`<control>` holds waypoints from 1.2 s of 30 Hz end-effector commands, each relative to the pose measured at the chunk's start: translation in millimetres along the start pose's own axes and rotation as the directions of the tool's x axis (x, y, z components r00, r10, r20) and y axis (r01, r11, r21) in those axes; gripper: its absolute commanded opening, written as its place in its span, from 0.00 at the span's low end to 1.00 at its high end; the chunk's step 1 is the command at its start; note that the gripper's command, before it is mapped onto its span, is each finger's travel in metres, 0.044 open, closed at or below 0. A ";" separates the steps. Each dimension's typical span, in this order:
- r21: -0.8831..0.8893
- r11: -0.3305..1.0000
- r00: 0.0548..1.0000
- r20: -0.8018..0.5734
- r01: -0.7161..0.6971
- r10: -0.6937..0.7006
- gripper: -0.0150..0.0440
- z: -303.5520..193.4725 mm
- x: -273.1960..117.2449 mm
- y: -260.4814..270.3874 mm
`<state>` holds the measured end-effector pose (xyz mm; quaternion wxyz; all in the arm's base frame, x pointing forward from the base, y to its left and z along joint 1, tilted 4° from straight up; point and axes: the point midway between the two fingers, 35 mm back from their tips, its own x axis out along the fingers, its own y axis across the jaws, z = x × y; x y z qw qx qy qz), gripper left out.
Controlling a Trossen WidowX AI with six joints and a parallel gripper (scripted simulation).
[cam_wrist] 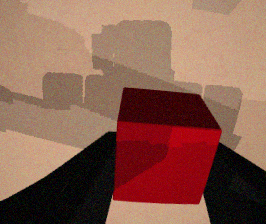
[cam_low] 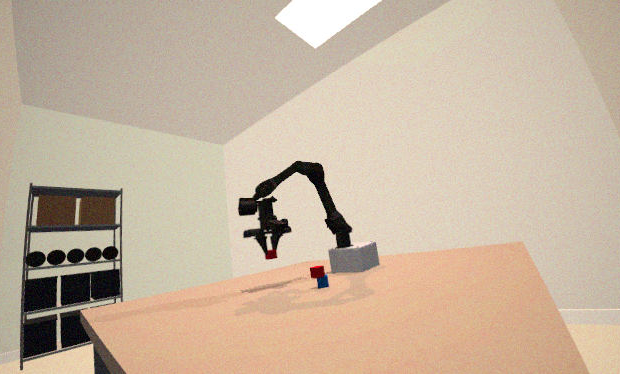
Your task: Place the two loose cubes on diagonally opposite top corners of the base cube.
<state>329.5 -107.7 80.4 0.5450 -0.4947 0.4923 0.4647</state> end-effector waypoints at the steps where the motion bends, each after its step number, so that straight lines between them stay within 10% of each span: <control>1: 0.069 0.998 1.000 0.000 0.003 -0.003 0.43 12.4 -1.5 0.6; 36: 0.736 0.677 1.000 0.010 -0.008 0.001 0.43 120.4 3.2 26.0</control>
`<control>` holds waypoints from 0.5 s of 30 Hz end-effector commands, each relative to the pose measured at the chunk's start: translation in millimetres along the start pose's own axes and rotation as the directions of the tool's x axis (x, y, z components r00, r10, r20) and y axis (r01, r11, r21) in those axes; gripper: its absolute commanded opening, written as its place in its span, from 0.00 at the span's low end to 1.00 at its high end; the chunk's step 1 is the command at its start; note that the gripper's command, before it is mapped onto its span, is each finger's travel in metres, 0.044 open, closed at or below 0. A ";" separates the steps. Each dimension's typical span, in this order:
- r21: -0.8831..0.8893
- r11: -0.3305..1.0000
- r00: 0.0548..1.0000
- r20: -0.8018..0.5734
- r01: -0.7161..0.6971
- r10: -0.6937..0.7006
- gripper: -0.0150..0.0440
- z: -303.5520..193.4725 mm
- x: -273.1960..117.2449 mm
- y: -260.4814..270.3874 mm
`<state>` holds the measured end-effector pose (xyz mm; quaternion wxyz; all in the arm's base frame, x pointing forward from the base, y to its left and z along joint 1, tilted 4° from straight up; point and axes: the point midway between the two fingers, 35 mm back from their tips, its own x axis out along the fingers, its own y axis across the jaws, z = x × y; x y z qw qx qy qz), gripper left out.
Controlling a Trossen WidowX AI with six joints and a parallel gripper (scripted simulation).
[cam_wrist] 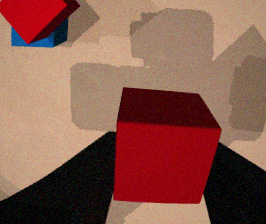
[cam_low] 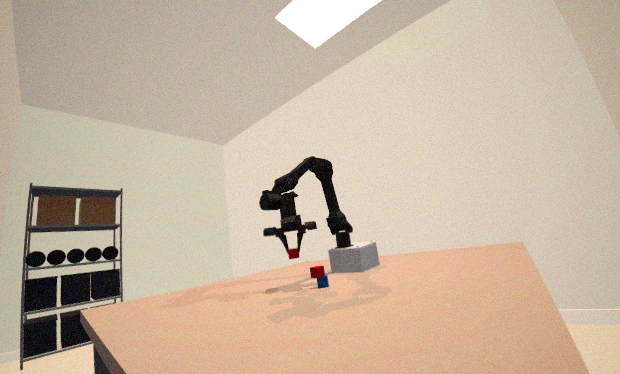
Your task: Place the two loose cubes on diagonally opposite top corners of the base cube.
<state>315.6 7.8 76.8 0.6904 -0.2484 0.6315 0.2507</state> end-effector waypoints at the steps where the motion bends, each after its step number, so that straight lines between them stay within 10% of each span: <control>1: 0.078 0.997 1.000 0.003 0.006 -0.007 0.43 3.8 -1.1 9.3; 15: 0.372 0.928 1.000 0.006 0.000 -0.003 0.43 16.3 1.3 49.2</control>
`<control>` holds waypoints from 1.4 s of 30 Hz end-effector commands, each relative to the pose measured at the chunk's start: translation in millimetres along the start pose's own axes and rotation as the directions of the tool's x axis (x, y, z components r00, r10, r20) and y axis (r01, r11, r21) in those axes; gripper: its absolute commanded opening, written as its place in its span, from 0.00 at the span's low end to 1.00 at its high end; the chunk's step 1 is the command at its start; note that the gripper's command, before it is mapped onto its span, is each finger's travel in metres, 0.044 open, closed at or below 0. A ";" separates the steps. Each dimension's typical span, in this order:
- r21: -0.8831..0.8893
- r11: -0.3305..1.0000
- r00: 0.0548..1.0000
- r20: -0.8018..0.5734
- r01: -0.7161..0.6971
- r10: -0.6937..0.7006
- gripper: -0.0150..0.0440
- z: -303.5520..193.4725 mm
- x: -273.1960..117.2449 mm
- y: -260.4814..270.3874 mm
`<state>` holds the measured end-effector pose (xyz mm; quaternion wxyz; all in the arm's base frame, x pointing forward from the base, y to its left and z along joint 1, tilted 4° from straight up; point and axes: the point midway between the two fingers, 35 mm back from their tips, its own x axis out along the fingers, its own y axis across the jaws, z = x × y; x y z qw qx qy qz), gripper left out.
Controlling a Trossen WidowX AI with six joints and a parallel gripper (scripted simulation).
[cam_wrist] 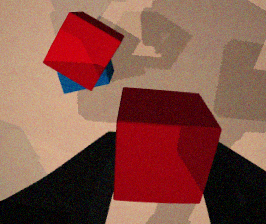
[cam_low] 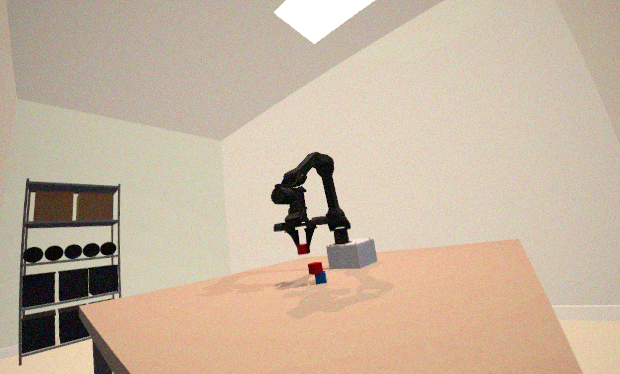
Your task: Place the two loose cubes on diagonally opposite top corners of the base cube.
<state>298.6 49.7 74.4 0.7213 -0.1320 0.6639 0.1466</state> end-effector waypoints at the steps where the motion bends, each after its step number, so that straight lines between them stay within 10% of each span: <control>1: 0.078 0.997 1.000 0.006 0.004 -0.004 0.43 -0.9 -1.0 9.6; 19: 0.448 0.894 1.000 0.008 -0.005 0.002 0.43 -10.9 2.4 59.5; 42: 0.474 0.880 1.000 0.007 -0.007 0.005 0.43 -13.4 33.0 62.0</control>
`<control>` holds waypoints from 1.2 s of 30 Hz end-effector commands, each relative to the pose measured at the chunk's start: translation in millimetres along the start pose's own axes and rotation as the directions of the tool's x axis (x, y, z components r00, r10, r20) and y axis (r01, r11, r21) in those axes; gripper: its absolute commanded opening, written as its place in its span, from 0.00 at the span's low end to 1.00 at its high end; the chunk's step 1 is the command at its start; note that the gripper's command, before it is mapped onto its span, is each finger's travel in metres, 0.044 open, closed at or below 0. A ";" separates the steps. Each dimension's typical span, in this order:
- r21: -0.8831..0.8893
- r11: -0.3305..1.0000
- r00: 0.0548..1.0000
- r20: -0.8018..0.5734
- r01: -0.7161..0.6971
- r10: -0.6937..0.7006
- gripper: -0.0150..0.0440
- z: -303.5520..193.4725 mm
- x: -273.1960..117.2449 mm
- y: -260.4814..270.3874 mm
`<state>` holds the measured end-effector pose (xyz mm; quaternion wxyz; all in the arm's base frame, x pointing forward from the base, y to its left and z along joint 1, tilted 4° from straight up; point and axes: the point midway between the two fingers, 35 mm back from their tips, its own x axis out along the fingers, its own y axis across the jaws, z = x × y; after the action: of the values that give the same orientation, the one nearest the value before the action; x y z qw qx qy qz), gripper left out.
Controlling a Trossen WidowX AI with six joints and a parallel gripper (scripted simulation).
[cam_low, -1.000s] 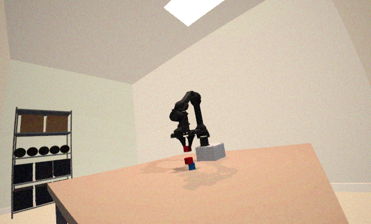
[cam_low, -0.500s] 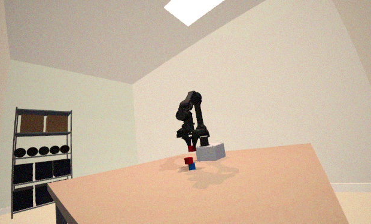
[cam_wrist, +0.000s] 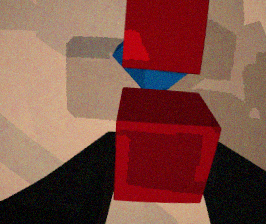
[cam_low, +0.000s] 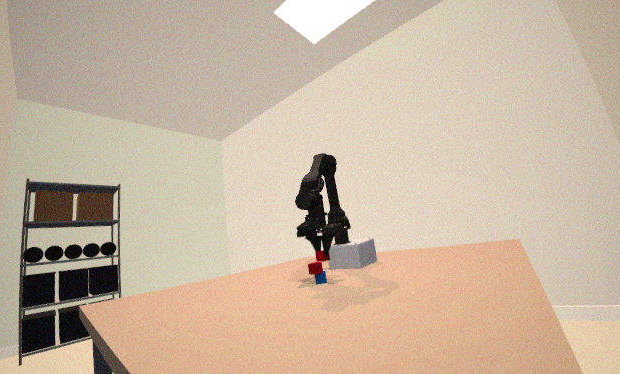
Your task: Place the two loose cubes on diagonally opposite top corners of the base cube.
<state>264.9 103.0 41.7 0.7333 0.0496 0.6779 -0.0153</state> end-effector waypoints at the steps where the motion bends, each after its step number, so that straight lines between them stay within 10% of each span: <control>1: 0.005 1.000 1.000 0.000 0.002 -0.002 0.43 -0.1 1.0 -0.3; 36: -0.009 1.000 1.000 0.002 0.004 -0.004 0.43 1.3 32.0 0.4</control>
<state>268.4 105.3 10.4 0.7333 0.0482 0.6780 -0.0140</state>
